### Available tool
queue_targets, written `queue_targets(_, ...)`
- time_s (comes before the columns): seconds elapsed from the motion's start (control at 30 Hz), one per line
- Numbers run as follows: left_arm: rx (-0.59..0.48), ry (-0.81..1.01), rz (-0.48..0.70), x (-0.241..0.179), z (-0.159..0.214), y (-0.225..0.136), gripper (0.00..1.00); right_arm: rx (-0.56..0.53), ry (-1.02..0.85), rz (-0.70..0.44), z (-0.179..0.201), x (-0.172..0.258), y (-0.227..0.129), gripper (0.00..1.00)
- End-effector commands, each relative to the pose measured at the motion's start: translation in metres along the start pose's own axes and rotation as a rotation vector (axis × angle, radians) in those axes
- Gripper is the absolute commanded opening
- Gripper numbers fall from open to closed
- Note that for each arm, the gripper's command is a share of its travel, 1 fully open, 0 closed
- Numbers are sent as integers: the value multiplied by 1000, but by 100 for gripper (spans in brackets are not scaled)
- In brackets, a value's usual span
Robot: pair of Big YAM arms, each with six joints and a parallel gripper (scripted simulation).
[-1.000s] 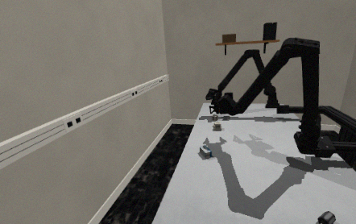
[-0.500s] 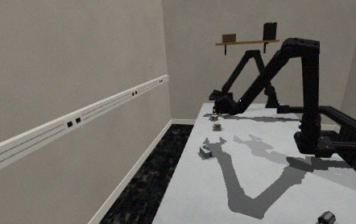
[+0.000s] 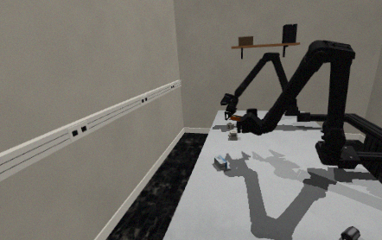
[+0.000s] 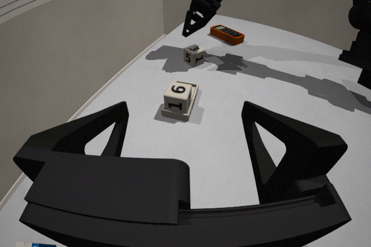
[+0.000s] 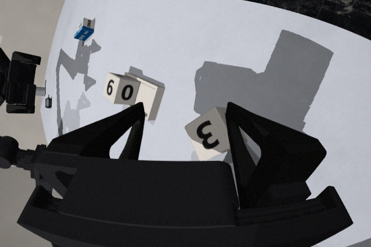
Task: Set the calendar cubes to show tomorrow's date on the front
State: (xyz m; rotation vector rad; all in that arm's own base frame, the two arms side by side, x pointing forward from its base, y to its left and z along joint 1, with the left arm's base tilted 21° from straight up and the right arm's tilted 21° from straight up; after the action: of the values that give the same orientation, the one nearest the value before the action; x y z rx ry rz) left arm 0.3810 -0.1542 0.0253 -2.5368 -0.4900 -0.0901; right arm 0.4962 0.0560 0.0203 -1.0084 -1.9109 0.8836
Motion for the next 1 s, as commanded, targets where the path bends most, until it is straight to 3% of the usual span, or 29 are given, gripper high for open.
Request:
queue_targets(0.0, -35, 50, -64, 4, 4, -43, 100, 162, -276, 21, -25, 41, 45, 70)
queue_targets(0.1, -34, 45, -66, 2, 5, -46, 100, 187, -310, 29, -25, 47, 50, 70)
queue_targets(0.3, -29, 9, -61, 0, 8, -50, 100, 363, -553, 77, -23, 87, 83, 70)
queue_targets(0.6, -43, 23, -54, 6, -34, -48, 100, 576, -846, 124, -13, 136, 115, 70)
queue_targets(0.67, -43, 23, -54, 6, -34, -48, 100, 576, -846, 124, -13, 136, 115, 70)
queue_targets(0.97, -58, 38, -62, 10, -48, -52, 100, 842, -1236, 160, 3, 193, 146, 70)
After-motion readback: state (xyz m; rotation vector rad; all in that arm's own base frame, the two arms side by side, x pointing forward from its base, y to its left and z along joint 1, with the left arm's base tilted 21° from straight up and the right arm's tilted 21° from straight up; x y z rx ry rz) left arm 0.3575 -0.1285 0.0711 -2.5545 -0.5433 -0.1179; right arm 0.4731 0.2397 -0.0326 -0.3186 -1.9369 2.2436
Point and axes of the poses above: on each arm, the point where the finger pads meet when closed, its own y axis out along the fingers, its own x axis across the jaws, z = x × y, the point moved 7 cm from there along -y, back along the fingers, and after that the axes turned 2 degrees about y, right-handed, at the moved point
